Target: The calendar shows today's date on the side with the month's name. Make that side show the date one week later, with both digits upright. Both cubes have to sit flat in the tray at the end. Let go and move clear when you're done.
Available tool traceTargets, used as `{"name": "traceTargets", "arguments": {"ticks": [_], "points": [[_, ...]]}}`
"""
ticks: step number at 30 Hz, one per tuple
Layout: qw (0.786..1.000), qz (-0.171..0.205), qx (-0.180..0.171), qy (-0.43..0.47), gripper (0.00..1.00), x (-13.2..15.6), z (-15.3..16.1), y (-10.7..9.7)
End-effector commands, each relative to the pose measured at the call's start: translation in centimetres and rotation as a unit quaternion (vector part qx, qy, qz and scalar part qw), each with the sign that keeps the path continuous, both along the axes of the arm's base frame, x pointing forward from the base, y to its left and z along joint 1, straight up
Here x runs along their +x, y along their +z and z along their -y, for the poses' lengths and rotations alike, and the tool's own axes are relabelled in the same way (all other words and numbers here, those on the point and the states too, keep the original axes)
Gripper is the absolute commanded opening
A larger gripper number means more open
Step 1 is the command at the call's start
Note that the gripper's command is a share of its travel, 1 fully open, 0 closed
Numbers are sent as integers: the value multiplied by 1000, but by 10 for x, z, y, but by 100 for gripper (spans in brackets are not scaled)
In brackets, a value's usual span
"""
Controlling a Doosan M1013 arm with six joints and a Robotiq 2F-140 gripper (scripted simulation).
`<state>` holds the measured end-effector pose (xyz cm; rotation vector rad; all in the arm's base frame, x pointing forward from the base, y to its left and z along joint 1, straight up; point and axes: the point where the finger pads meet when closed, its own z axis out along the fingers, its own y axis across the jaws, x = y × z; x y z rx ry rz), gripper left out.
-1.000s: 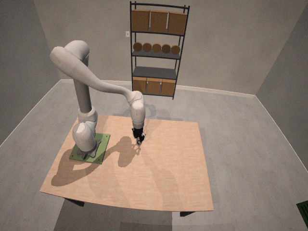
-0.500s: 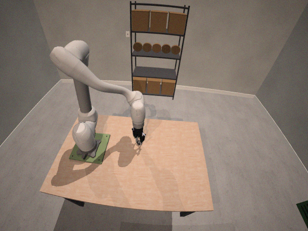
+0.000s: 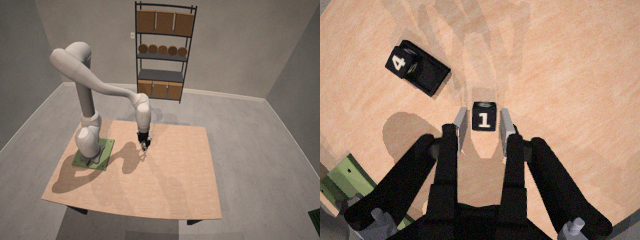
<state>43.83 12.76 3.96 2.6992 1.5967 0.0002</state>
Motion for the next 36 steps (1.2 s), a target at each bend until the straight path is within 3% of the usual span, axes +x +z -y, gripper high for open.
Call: {"name": "traceTargets", "arguments": {"ticks": [1,15,24,25,36], "points": [[1000,0,0,0,35,0,0,2],[1000,0,0,0,35,0,0,70],[1000,0,0,0,35,0,0,79],[1000,0,0,0,100,0,0,79],[1000,0,0,0,100,0,0,79]]}}
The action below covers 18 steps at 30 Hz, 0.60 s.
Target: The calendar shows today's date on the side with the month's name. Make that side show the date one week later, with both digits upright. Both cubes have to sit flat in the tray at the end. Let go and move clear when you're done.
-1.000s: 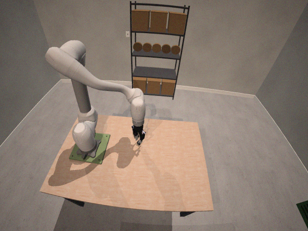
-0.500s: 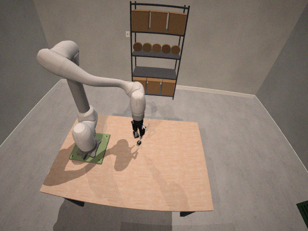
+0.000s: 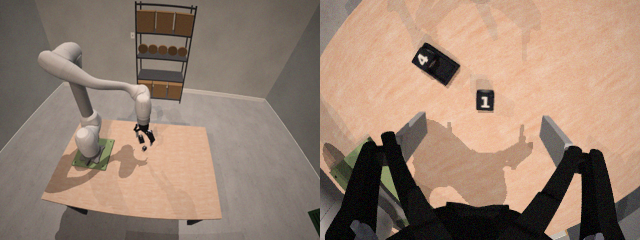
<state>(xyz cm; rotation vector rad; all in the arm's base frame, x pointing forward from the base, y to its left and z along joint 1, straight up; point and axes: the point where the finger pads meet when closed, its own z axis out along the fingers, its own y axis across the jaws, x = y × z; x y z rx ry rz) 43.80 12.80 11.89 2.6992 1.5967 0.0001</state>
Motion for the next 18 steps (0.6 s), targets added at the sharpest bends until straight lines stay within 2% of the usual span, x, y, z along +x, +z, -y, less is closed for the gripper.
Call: {"name": "traceTargets", "arguments": {"ticks": [1,9,18], "points": [[1000,0,0,0,100,0,0,0],[1000,0,0,0,100,0,0,0],[1000,0,0,0,100,0,0,-10]]}}
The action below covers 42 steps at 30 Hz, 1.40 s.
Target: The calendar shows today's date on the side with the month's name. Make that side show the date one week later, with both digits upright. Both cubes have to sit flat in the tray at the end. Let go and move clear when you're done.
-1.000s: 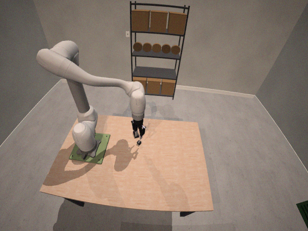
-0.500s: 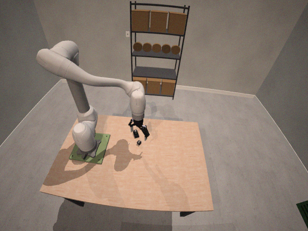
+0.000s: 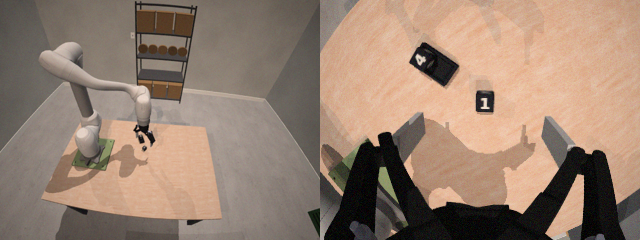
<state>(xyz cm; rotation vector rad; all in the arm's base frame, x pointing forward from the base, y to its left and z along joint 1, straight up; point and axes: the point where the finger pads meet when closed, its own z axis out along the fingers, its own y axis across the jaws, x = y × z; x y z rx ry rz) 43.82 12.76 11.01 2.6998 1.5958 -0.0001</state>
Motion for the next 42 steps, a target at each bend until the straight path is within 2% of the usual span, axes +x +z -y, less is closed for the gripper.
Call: {"name": "traceTargets", "arguments": {"ticks": [1,2,42], "points": [[1000,0,0,0,100,0,0,-1],[1000,0,0,0,35,0,0,-1],[1000,0,0,0,35,0,0,-2]]}}
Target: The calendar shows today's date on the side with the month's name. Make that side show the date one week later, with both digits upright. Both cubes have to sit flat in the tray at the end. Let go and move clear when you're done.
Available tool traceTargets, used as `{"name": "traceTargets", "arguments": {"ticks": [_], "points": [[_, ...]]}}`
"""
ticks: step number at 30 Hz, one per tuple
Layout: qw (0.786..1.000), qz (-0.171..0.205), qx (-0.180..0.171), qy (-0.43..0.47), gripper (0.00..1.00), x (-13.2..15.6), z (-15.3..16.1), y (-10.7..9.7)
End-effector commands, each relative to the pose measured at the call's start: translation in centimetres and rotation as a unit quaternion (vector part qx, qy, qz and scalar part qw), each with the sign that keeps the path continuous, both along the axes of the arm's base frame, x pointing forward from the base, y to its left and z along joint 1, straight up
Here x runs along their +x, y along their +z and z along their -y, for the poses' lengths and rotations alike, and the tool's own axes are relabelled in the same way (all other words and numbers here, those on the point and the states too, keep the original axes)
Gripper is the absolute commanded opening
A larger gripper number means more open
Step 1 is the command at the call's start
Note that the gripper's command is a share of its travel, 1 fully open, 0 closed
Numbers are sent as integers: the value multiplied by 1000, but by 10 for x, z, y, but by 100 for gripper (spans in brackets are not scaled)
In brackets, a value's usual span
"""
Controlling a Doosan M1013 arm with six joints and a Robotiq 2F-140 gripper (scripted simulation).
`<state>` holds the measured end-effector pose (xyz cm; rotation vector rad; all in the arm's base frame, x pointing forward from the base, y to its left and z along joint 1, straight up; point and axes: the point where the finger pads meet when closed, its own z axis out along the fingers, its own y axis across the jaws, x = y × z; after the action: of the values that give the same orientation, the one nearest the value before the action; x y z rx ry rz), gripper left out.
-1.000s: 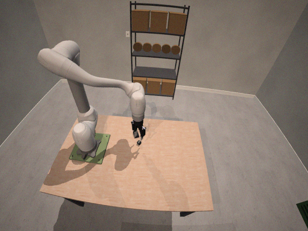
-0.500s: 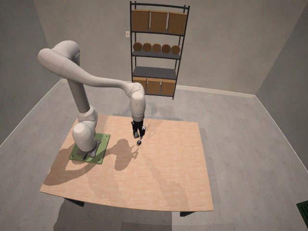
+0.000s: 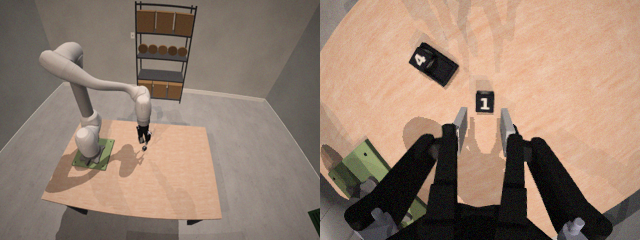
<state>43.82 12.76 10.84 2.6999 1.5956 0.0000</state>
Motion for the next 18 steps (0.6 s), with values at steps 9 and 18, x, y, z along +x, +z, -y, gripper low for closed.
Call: {"name": "traceTargets", "arguments": {"ticks": [9,18], "points": [[1000,0,0,0,35,0,0,-4],[1000,0,0,0,35,0,0,-16]]}}
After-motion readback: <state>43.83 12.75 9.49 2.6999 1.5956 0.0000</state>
